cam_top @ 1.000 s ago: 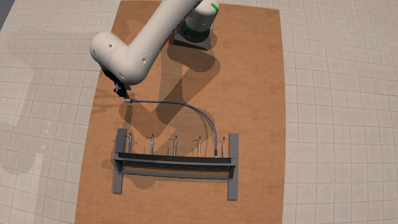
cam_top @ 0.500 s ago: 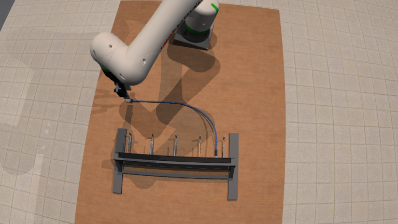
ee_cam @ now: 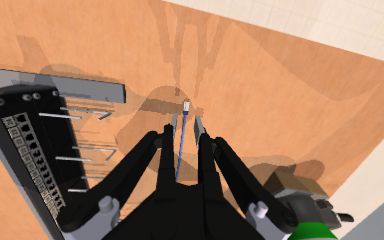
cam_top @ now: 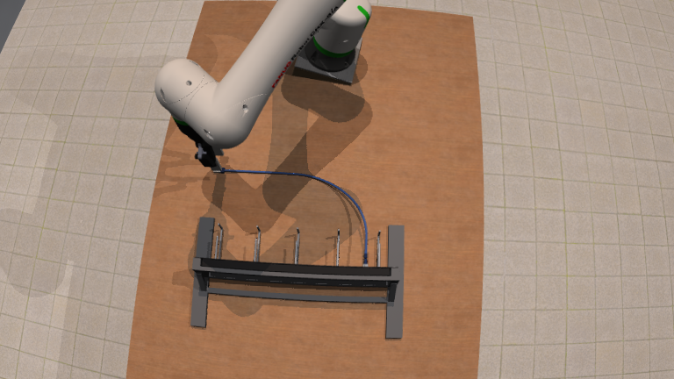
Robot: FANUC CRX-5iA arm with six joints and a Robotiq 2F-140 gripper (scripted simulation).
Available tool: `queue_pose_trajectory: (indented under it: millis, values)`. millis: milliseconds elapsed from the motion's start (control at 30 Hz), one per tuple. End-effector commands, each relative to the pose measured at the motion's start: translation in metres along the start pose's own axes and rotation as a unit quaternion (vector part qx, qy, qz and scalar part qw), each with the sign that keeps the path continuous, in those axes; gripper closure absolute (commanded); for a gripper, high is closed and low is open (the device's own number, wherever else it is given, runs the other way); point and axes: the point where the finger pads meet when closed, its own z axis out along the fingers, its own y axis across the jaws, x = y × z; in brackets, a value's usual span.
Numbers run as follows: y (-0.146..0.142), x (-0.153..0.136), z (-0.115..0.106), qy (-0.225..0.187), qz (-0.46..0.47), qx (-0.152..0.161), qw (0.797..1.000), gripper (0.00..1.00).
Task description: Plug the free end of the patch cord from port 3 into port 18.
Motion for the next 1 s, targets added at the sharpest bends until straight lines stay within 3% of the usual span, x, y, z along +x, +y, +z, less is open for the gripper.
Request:
queue_pose_trajectory:
  millis: [0, 400, 967]
  values:
    - [0.000, 0.000, 0.004, 0.000, 0.000, 0.000, 1.000, 0.78]
    - [0.000, 0.000, 0.028, 0.000, 0.000, 0.000, 1.000, 0.78]
    - [0.000, 0.000, 0.046, 0.000, 0.000, 0.000, 1.000, 0.78]
